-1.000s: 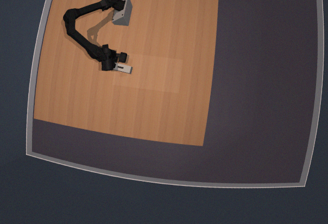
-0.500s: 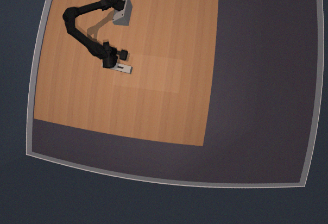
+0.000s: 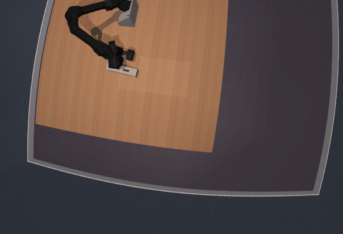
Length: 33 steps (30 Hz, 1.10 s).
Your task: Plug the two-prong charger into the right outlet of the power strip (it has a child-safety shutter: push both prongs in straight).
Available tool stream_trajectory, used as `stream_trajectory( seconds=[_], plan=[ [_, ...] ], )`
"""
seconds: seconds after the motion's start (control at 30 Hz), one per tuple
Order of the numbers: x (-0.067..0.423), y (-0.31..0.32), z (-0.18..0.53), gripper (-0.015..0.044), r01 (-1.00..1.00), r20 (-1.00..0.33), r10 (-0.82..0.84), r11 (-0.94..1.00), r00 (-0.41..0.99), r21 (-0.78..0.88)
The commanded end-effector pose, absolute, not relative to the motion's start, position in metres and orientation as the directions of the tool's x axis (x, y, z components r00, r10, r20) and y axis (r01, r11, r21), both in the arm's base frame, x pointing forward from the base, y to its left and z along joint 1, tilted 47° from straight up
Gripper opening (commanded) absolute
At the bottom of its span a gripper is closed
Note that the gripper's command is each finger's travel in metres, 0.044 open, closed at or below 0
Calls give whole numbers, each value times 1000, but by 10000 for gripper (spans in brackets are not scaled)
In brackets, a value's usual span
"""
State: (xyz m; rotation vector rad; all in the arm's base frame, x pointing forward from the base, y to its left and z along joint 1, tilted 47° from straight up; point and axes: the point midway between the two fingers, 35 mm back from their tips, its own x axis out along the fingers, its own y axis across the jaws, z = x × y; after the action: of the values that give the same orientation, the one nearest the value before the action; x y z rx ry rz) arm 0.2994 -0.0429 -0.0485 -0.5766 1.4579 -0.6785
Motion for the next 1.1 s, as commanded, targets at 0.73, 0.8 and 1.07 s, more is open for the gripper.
stream_trajectory(
  seconds=[0.73, 0.8, 1.07],
  plan=[
    [299, 14, 6, 440, 68, -549, -622, 694, 557, -717],
    [298, 15, 7, 440, 69, -545, -619, 694, 565, -717],
    [298, 15, 7, 440, 69, -545, -619, 694, 565, -717]
  ],
)
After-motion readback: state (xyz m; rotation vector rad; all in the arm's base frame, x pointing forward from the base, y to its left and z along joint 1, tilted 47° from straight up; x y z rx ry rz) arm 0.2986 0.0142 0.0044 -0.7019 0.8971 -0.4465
